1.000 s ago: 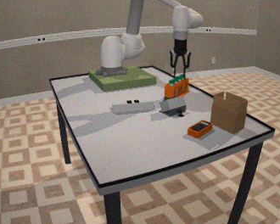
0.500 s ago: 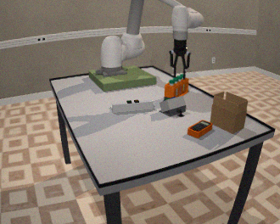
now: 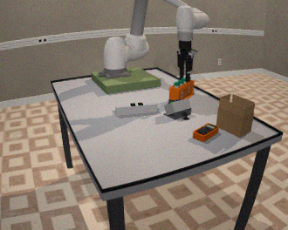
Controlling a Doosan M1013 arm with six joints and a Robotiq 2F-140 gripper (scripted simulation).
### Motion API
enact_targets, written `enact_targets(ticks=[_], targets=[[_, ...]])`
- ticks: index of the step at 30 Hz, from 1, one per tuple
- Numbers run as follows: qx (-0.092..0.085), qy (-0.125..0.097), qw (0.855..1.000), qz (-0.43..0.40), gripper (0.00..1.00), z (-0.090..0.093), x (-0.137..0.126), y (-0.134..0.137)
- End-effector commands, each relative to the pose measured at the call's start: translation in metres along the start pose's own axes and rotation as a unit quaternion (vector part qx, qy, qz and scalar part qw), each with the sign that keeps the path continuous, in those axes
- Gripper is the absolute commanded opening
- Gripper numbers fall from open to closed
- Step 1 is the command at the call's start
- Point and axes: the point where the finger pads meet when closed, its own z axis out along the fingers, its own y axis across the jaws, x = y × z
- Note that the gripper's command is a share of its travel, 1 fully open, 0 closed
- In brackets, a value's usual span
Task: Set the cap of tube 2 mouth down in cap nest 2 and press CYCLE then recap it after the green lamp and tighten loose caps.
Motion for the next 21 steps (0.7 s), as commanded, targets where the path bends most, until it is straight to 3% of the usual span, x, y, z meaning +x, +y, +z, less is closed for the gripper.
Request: enact_targets(ticks=[1,4,5,19,21], targets=[[-0.003,-0.013,1.0,0.018,0.41,-0.0007,0.0006,0.0005],[-0.003,-0.013,1.0,0.018,0.41,-0.0007,0.0006,0.0005],[-0.003,-0.013,1.0,0.018,0.3,-0.0007,0.0006,0.0005],[-0.003,-0.013,1.0,0.018,0.3,-0.0008,0.0006,0.0005],[-0.002,-0.013,0.999,-0.032,0.3,-0.0007,0.0006,0.0005]])
